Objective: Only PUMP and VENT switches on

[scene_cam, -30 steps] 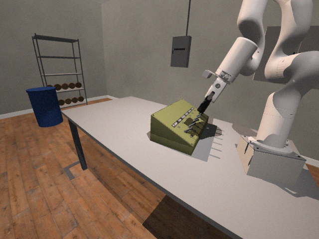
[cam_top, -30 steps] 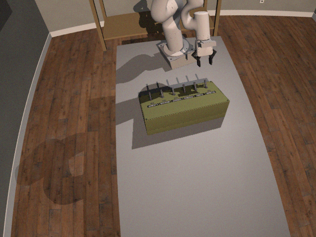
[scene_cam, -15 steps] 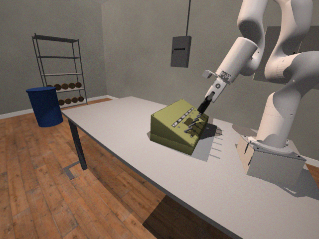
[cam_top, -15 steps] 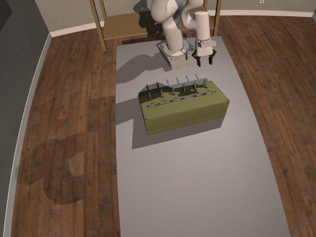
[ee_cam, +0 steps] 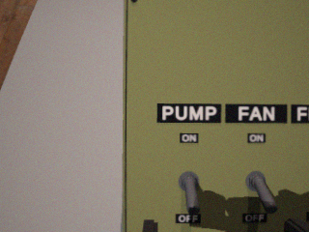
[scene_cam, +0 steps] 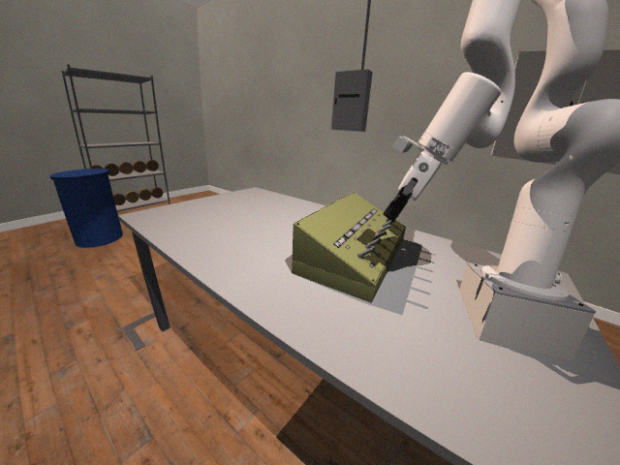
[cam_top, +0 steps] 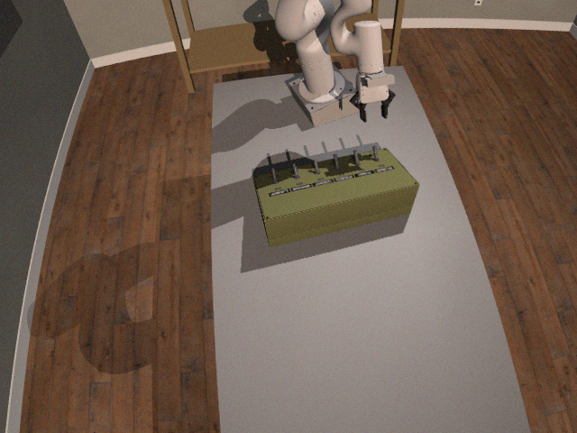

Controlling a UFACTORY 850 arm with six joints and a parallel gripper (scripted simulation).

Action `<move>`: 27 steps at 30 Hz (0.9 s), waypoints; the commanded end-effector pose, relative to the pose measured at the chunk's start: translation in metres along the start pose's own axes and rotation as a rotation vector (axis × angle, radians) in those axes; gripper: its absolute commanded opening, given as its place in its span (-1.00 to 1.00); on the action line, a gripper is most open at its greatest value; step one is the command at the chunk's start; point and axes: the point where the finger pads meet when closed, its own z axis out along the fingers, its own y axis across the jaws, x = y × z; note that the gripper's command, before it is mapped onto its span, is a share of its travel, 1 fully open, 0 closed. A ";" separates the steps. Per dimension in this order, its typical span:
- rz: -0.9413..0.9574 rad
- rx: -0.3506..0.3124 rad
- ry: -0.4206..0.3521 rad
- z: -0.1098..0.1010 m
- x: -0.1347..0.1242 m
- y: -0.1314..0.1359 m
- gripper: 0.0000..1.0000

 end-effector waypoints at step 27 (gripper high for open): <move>0.000 0.000 0.002 0.024 0.004 0.030 1.00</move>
